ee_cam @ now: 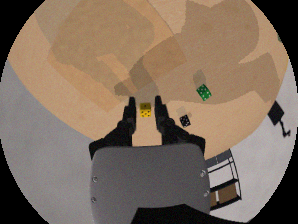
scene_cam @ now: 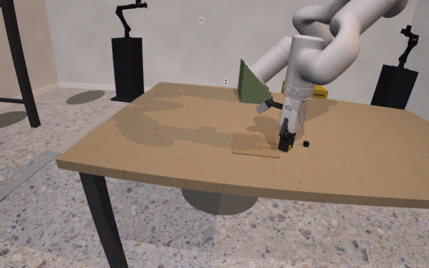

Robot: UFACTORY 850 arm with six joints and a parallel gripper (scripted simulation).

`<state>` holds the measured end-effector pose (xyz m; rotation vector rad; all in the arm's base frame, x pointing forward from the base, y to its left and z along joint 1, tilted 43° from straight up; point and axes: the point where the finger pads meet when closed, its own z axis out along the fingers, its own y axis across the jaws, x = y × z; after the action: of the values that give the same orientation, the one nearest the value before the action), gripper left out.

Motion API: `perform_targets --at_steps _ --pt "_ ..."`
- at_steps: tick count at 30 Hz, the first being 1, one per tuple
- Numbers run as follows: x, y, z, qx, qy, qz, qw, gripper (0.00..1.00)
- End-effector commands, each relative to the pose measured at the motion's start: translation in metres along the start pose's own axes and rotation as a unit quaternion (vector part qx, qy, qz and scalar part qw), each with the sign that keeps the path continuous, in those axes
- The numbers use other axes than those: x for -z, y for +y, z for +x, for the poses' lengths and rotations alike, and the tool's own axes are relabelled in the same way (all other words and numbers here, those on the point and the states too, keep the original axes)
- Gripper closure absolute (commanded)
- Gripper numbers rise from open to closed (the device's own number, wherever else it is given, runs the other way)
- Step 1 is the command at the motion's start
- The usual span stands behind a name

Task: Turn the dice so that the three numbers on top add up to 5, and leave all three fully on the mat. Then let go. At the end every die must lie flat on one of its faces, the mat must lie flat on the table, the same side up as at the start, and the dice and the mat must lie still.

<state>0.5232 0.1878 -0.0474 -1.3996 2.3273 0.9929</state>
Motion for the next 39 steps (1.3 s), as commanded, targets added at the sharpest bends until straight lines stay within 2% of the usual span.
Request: perform_targets --at_steps 1,2,39 --pt "0.0008 -0.0007 -0.0005 0.0 0.0 0.001 1.0 0.69" --pt "0.0008 -0.0007 -0.0005 0.0 0.0 0.001 1.0 0.89" --pt "0.0013 -0.0007 -0.0005 0.0 0.0 0.001 1.0 0.89"
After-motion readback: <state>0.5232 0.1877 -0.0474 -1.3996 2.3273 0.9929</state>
